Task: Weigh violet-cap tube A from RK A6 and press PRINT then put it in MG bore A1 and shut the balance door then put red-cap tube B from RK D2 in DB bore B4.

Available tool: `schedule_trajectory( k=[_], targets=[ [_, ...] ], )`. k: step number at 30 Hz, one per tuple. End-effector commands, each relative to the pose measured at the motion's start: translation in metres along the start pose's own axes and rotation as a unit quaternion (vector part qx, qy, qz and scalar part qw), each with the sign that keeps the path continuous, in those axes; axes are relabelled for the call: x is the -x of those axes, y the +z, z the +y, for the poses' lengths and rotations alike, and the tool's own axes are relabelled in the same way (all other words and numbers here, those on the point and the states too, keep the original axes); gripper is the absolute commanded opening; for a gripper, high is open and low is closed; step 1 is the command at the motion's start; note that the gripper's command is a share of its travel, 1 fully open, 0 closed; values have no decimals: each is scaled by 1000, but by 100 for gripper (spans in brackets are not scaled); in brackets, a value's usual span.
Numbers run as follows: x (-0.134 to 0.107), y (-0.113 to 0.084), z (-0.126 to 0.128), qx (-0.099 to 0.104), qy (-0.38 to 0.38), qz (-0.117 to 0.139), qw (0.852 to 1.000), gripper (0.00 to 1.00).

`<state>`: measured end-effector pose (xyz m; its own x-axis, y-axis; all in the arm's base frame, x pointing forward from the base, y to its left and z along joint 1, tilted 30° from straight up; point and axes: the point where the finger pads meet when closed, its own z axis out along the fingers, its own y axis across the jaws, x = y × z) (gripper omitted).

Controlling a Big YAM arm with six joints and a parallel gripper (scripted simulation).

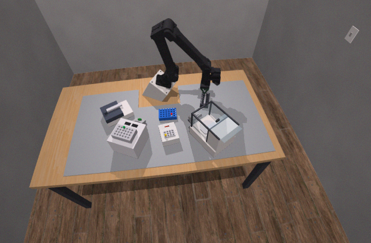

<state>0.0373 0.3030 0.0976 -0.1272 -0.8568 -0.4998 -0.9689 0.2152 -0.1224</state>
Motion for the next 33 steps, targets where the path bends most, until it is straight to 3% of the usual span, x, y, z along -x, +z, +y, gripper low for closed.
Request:
schedule_trajectory(
  k=[1, 9, 12, 31, 32, 33],
  targets=[
    [18, -18, 3, 4, 5, -16, 1000, 36],
    [8, -11, 0, 1, 2, -4, 1000, 36],
    [20, -25, 6, 4, 6, -17, 1000, 36],
    [21, -52, 6, 5, 7, -19, 1000, 36],
    [11, -48, 5, 3, 4, -9, 1000, 36],
    [18, -55, 6, 5, 6, -16, 1000, 36]
  ],
)
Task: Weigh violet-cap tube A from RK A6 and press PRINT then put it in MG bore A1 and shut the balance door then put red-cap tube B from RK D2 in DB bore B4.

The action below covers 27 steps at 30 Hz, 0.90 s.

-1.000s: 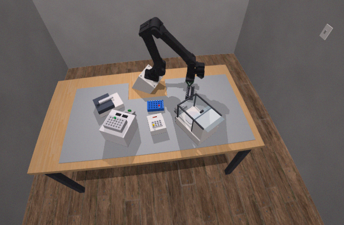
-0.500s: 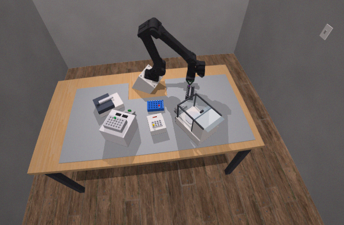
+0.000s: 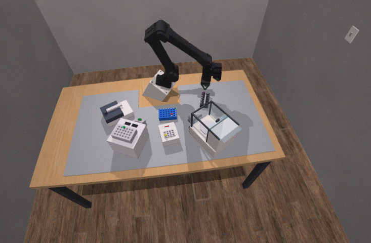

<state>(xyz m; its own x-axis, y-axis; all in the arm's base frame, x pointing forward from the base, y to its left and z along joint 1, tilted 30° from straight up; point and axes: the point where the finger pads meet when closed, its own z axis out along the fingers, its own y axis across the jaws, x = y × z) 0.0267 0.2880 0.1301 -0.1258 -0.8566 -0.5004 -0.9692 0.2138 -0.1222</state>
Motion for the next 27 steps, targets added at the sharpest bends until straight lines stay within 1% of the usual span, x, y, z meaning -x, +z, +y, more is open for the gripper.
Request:
schedule_trajectory(
  k=[1, 3, 7, 8, 27],
  targets=[
    [19, -21, 3, 5, 7, -18, 1000, 36],
    [19, -21, 1, 4, 9, -18, 1000, 36],
    [9, -14, -1, 0, 8, -4, 1000, 36],
    [8, -11, -1, 1, 4, -5, 1000, 36],
    [8, -11, -1, 1, 4, -5, 1000, 36]
  ],
)
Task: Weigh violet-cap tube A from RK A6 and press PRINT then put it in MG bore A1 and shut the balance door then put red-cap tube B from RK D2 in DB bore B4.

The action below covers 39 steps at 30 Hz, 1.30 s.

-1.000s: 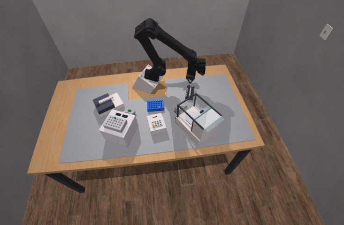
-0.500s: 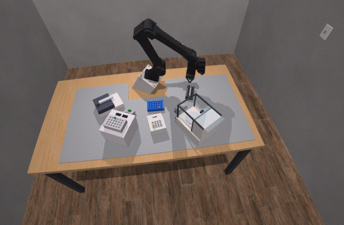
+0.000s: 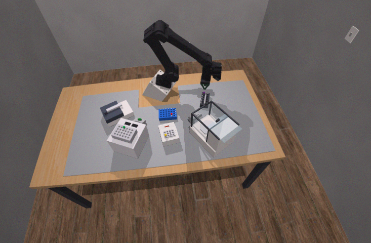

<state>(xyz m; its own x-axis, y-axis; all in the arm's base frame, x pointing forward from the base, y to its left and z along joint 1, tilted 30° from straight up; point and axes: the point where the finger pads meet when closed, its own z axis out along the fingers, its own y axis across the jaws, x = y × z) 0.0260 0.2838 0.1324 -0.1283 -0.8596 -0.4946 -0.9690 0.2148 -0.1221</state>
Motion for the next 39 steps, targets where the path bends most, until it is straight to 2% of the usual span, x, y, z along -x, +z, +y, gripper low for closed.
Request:
schedule_trajectory(
  k=[1, 22, 23, 25, 39],
  targets=[
    [10, -7, 0, 1, 3, -9, 1000, 36],
    [10, -7, 0, 1, 3, -9, 1000, 36],
    [3, -9, 0, 2, 2, -8, 1000, 30],
    [21, -23, 2, 7, 7, -26, 1000, 30],
    [21, -45, 2, 7, 7, -27, 1000, 30]
  ],
)
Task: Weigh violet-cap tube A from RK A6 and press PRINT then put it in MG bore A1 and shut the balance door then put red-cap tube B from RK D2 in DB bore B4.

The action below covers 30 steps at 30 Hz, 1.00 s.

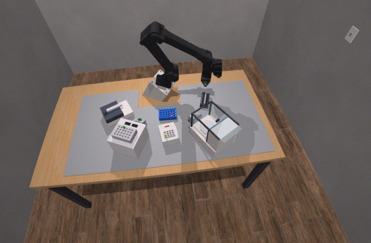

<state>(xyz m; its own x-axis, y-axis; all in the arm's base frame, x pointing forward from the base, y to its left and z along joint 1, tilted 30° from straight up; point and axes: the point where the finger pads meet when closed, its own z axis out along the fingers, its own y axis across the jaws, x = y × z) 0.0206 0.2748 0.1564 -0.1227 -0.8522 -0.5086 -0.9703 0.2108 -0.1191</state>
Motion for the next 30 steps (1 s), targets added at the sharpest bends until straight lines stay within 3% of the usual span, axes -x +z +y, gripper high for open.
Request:
schedule_trajectory(
  k=[1, 2, 15, 17, 18, 19, 30],
  targets=[
    [9, -14, 2, 3, 6, -9, 1000, 30],
    [18, -22, 2, 5, 8, -19, 1000, 30],
    [18, -45, 2, 6, 9, -19, 1000, 30],
    [18, -45, 2, 6, 9, -19, 1000, 30],
    [10, -40, 2, 3, 6, -8, 1000, 30],
    [18, -49, 2, 6, 9, -19, 1000, 30],
    [18, -68, 2, 7, 10, -20, 1000, 30]
  ],
)
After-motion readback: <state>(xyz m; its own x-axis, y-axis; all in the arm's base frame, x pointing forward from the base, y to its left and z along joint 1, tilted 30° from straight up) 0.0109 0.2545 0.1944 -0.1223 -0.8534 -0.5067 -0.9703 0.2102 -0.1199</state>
